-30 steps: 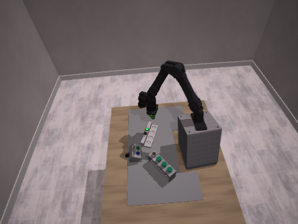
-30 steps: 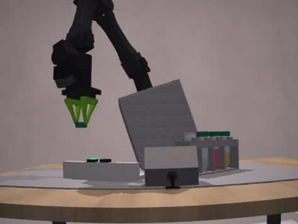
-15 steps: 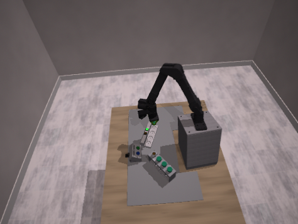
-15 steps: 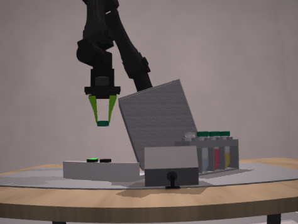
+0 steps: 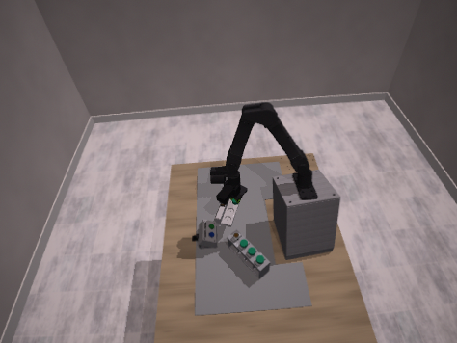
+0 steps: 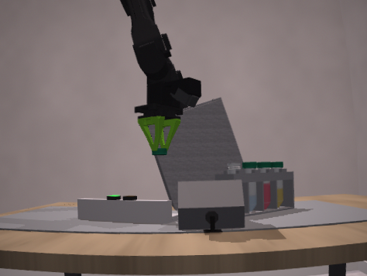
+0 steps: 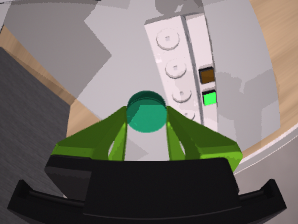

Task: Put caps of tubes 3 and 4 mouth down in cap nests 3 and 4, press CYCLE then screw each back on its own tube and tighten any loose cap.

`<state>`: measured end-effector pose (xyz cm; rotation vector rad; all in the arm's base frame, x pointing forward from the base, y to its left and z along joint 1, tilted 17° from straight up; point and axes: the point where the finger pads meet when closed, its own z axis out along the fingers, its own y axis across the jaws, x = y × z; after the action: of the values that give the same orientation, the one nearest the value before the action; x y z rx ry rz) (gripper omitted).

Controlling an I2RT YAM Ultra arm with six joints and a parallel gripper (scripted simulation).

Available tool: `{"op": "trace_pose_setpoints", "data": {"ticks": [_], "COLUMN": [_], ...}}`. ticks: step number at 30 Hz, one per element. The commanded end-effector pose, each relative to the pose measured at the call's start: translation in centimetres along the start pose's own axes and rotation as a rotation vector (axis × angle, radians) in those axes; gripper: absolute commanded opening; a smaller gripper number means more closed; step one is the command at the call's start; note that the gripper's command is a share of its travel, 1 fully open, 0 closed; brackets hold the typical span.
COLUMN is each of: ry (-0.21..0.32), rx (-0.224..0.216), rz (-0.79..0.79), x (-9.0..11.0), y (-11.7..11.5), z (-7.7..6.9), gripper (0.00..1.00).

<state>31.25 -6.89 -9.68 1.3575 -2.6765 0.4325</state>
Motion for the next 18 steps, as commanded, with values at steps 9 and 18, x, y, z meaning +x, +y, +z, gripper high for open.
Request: {"op": "trace_pose_setpoints", "data": {"ticks": [9, 18], "ry": [-0.015, -0.016], "rx": [0.012, 0.012], "rz": [-0.116, -0.116], "x": [-8.1, -12.9], "y": [5.1, 8.4], "z": [-0.5, -0.6], "gripper": [0.00, 0.00]}}
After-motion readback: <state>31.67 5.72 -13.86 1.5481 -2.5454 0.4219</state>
